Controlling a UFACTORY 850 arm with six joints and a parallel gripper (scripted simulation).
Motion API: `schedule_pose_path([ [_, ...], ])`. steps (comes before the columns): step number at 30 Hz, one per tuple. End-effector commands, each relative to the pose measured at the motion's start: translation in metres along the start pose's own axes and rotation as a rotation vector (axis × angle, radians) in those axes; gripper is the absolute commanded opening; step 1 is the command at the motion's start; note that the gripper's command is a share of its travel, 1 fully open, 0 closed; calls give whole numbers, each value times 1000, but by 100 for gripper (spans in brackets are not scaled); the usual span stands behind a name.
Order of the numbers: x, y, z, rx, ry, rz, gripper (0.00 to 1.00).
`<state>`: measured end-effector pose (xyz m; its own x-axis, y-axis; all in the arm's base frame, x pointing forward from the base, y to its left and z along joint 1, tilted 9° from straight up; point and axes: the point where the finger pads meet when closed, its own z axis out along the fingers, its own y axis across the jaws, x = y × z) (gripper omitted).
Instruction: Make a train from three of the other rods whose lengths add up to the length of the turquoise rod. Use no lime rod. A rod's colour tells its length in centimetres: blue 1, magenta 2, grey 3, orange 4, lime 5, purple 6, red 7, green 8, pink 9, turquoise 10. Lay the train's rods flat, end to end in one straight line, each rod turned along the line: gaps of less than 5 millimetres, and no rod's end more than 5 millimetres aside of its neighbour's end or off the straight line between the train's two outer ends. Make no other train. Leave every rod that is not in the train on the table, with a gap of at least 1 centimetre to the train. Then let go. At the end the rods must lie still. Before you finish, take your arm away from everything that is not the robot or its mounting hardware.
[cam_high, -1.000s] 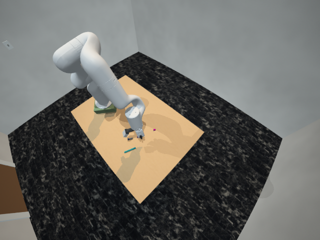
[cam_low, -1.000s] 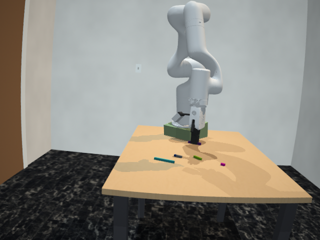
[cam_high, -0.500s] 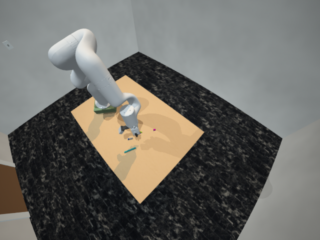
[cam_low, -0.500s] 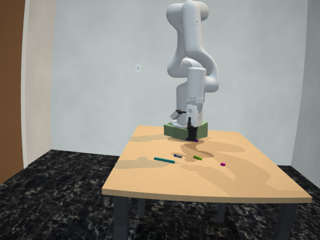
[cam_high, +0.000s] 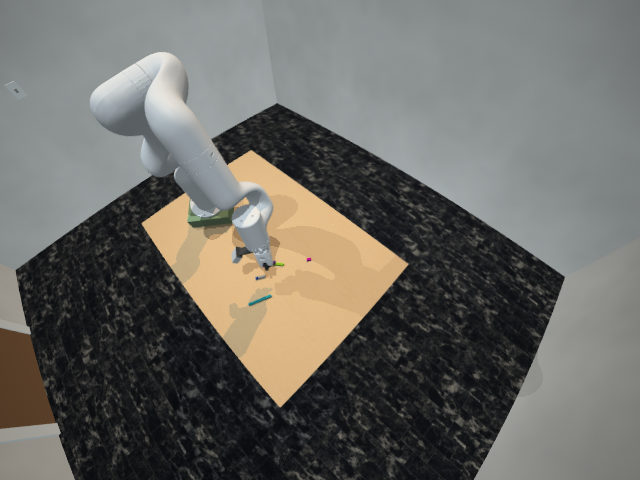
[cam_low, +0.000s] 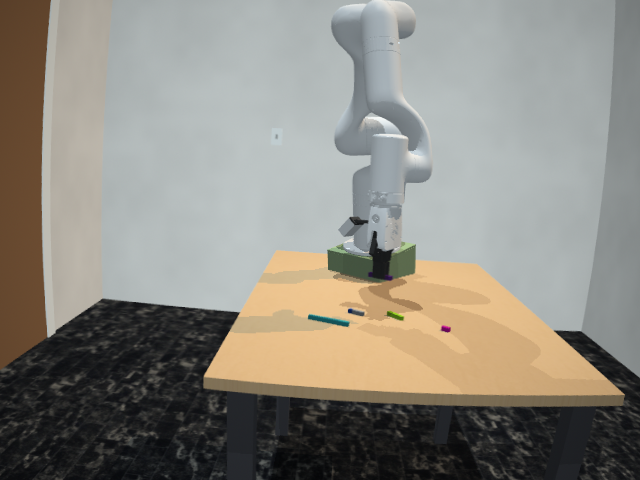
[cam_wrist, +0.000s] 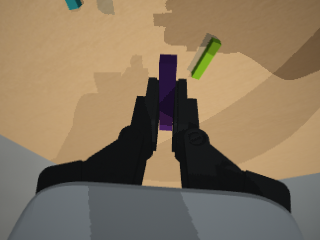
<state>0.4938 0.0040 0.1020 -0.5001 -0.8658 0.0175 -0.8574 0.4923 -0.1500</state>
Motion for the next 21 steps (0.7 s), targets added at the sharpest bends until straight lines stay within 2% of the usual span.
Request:
schedule_pose_path([
  [1,0,0,0,3,0,1,4],
  [8,0,-1,5,10,6,1,4],
  [21,2,-2,67,10,6,1,4],
])
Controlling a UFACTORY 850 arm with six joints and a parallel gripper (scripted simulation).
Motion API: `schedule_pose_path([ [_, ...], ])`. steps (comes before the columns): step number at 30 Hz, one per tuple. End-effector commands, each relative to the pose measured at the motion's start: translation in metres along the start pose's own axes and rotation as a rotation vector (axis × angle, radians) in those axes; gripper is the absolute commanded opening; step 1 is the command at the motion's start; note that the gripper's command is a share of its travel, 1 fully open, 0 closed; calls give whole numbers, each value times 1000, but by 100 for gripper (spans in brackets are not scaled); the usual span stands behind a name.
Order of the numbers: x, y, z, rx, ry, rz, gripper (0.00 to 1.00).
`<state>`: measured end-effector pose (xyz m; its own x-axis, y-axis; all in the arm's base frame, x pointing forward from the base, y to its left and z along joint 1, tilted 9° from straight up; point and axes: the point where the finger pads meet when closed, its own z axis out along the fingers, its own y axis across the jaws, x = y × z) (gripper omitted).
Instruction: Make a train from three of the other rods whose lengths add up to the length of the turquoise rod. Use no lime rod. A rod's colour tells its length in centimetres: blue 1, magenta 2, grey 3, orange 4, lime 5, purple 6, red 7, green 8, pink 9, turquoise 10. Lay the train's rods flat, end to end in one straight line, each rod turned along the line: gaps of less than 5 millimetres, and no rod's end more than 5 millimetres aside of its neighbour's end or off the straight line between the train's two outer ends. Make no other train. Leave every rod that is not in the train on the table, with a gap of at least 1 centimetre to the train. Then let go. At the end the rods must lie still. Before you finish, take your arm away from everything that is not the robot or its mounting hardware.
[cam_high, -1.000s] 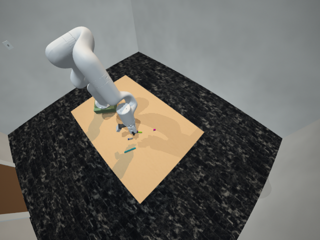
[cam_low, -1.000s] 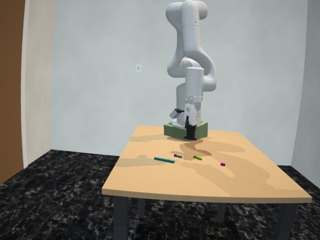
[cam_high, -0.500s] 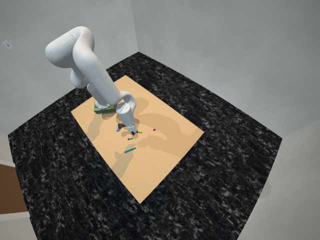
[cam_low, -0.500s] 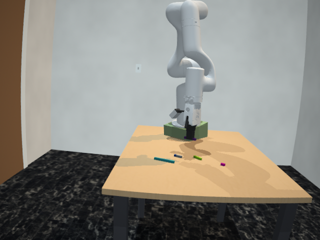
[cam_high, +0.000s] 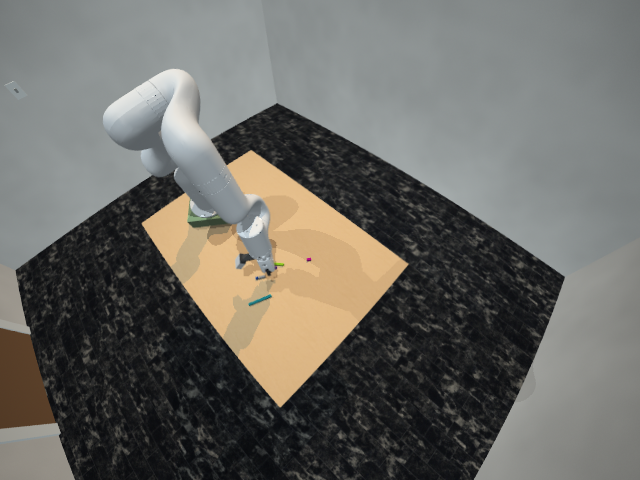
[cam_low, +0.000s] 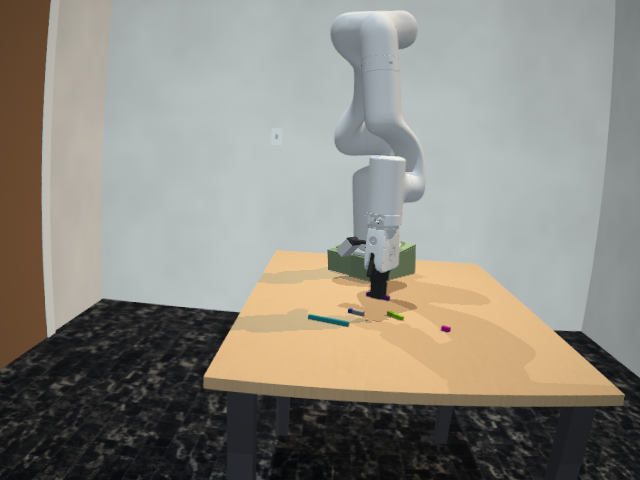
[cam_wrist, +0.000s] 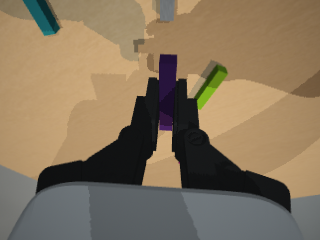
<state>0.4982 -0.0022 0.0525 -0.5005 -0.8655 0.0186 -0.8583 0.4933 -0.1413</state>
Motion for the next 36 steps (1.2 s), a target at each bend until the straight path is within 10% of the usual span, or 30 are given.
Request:
schedule_pose_path([
  [1,0,-3,20,19,5,1,4],
  [36,0,-3,38,19,4,1,4],
])
